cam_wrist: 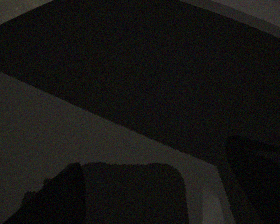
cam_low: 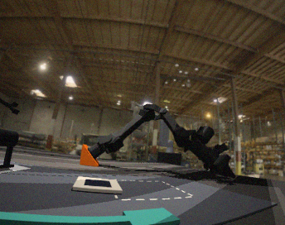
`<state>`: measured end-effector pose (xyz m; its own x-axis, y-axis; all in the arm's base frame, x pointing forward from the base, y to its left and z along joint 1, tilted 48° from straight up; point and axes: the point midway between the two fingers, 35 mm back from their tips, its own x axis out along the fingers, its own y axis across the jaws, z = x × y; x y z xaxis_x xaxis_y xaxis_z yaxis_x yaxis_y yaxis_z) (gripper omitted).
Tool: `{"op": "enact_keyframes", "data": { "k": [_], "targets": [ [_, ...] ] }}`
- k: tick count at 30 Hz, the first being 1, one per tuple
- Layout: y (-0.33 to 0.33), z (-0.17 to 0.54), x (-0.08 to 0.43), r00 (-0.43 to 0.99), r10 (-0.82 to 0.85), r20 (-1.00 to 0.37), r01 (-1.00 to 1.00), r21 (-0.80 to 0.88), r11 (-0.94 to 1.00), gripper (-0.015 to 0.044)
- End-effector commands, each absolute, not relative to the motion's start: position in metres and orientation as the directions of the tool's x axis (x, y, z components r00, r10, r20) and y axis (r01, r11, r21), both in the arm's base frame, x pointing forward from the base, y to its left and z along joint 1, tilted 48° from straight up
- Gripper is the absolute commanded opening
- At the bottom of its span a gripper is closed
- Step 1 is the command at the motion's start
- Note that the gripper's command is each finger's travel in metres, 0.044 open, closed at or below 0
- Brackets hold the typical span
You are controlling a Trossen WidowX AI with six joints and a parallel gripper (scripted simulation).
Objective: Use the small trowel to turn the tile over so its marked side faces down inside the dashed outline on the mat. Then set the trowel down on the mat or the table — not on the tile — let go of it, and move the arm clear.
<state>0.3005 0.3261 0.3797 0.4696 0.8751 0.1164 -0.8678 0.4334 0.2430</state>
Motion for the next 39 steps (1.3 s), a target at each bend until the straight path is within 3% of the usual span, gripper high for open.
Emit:
{"op": "enact_keyframes", "data": {
  "k": [1,11,22,39],
  "targets": [
    [0.319,0.374,0.32,0.515,0.853,0.086,-0.825,0.322,0.465,0.03],
    [0.292,0.349,0.371,0.624,0.781,-0.015,-0.66,0.525,0.537,0.03],
    [0.263,0.331,0.41,0.695,0.715,-0.079,-0.517,0.636,0.573,0.03],
    [0.194,0.266,0.479,0.795,0.521,-0.311,-0.013,0.85,0.527,0.03]
  ]
}}
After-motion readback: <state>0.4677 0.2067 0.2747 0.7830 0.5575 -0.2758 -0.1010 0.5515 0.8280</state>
